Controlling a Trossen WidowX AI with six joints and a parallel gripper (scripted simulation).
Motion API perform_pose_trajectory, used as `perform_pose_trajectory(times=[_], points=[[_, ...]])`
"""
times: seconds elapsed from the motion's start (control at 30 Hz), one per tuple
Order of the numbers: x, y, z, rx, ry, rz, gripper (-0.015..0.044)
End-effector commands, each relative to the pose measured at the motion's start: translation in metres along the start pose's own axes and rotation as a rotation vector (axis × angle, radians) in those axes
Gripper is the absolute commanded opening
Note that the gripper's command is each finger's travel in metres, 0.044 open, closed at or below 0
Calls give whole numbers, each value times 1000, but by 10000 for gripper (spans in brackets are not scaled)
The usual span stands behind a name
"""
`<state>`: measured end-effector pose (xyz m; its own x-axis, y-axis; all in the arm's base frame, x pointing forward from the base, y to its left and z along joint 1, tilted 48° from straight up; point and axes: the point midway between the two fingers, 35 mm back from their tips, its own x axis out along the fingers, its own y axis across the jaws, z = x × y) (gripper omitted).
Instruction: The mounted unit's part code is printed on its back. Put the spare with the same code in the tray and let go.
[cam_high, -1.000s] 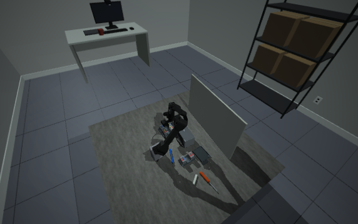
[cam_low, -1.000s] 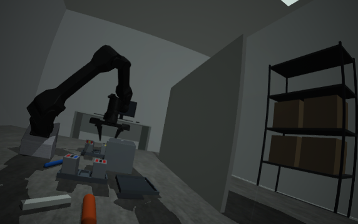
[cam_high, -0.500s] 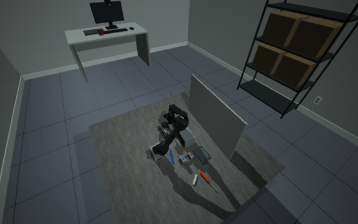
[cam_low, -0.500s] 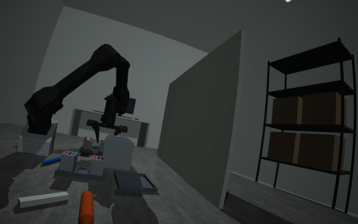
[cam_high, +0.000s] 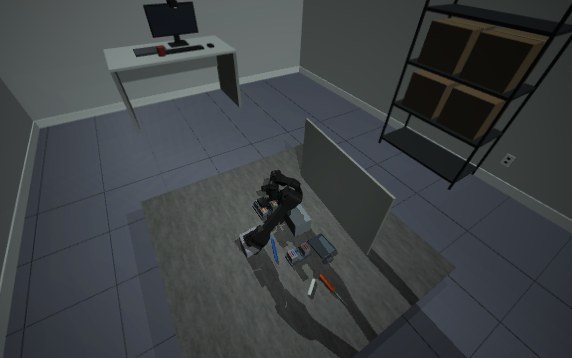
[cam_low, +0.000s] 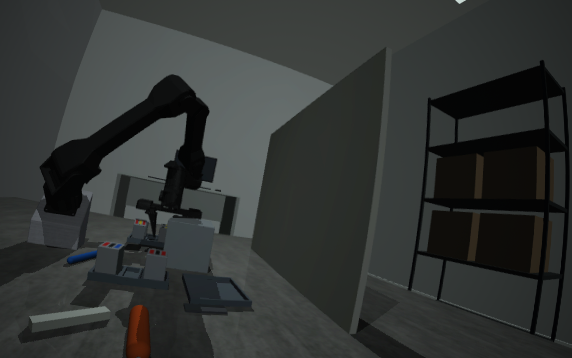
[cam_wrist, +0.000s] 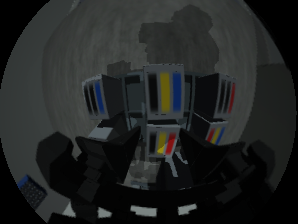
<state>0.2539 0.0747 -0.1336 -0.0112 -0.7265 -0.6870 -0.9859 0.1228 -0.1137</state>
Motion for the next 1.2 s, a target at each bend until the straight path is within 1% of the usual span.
perform_pose_trajectory(times=[0.0,0.1,0.3,0.53,0.63,0.67,0.93,1.0,1.17], points=[[3,1,0,-7,5,-4,300],[3,1,0,-7,5,-4,300],[2,1,0,-3,2,1,142],[2,1,0,-3,2,1,96],[2,1,0,-3,2,1,17],[2,1,0,-3,2,1,0],[1,1,0,-3,2,1,0],[-8,0,1,-4,1,0,0],[-44,-1,2,-6,1,-1,0]])
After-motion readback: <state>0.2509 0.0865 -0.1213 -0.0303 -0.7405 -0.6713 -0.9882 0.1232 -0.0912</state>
